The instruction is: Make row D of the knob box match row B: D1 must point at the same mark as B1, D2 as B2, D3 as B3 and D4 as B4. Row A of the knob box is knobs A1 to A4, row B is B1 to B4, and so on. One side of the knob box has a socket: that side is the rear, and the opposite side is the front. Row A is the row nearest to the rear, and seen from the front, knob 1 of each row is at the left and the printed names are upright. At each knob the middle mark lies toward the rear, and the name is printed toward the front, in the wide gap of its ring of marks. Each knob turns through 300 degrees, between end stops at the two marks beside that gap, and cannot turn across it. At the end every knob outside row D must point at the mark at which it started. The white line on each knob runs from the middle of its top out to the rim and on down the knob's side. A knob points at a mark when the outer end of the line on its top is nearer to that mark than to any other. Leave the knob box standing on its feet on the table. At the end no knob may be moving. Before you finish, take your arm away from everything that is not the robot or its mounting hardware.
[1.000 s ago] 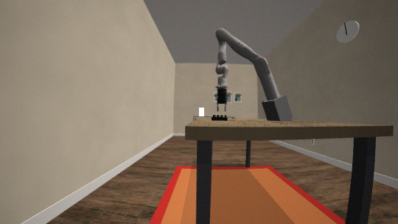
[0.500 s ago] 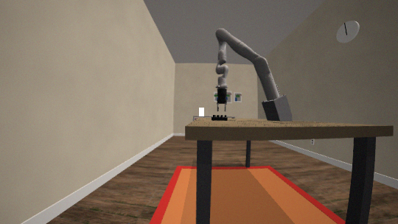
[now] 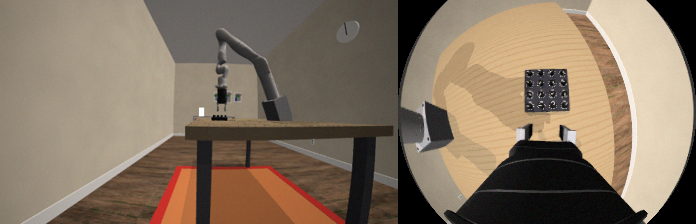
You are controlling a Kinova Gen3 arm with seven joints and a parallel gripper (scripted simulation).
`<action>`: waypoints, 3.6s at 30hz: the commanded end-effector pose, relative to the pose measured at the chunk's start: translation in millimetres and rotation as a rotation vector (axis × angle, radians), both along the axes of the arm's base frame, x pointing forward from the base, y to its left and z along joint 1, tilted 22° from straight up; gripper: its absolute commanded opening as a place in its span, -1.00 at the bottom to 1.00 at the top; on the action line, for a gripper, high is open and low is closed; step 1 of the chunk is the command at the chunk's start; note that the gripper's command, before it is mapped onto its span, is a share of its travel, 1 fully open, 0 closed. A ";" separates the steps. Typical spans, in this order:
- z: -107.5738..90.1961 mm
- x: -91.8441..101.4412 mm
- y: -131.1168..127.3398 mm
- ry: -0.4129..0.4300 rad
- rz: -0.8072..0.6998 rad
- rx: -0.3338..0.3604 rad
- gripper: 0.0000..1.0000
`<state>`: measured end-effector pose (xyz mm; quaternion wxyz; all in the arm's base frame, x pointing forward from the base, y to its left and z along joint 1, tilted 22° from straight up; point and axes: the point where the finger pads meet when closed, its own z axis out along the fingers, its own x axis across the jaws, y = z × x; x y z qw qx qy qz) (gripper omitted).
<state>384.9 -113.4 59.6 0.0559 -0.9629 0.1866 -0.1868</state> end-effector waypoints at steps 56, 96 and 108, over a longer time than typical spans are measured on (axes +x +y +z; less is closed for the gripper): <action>2.1 20.7 38.7 0.120 -1.036 0.374 1.00; 21.5 24.5 79.7 0.106 -2.207 0.826 1.00; 27.4 23.1 93.7 0.105 -2.452 0.947 1.00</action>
